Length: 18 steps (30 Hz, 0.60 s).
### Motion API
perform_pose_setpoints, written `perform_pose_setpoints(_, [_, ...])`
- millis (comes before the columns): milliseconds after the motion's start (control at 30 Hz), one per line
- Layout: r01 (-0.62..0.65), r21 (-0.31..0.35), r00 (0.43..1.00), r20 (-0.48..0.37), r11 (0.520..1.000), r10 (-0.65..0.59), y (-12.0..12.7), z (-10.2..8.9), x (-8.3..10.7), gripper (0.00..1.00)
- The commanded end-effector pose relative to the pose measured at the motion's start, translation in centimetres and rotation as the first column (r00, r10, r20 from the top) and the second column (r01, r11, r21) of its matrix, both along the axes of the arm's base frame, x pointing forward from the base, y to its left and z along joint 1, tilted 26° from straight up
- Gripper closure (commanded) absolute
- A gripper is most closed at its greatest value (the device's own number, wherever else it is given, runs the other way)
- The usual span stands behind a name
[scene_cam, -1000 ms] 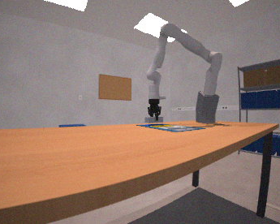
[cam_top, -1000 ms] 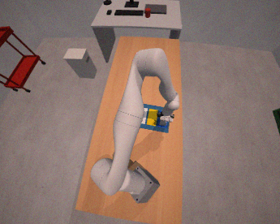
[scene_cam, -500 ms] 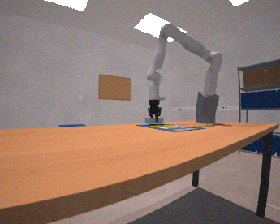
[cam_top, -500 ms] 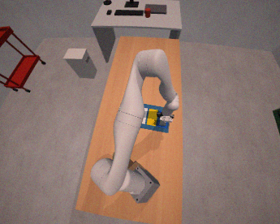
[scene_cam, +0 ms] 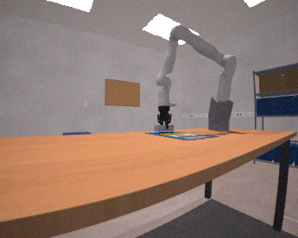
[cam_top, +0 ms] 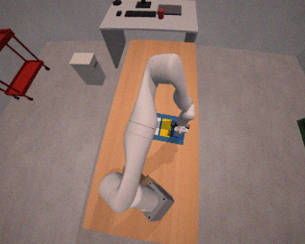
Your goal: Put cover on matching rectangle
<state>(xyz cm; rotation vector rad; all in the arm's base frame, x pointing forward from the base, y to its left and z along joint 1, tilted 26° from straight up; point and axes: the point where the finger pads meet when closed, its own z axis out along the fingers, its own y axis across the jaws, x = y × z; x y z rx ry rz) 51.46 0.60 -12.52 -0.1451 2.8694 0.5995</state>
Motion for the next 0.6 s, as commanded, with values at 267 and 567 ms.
perform_pose_setpoints(267, [-0.002,-0.006,1.0,0.009,1.0,0.002,-0.36,-0.01,0.57,1.0])
perform_pose_setpoints(567, [-0.002,-0.006,1.0,0.01,1.0,0.002,-0.4,0.01,0.66,1.0])
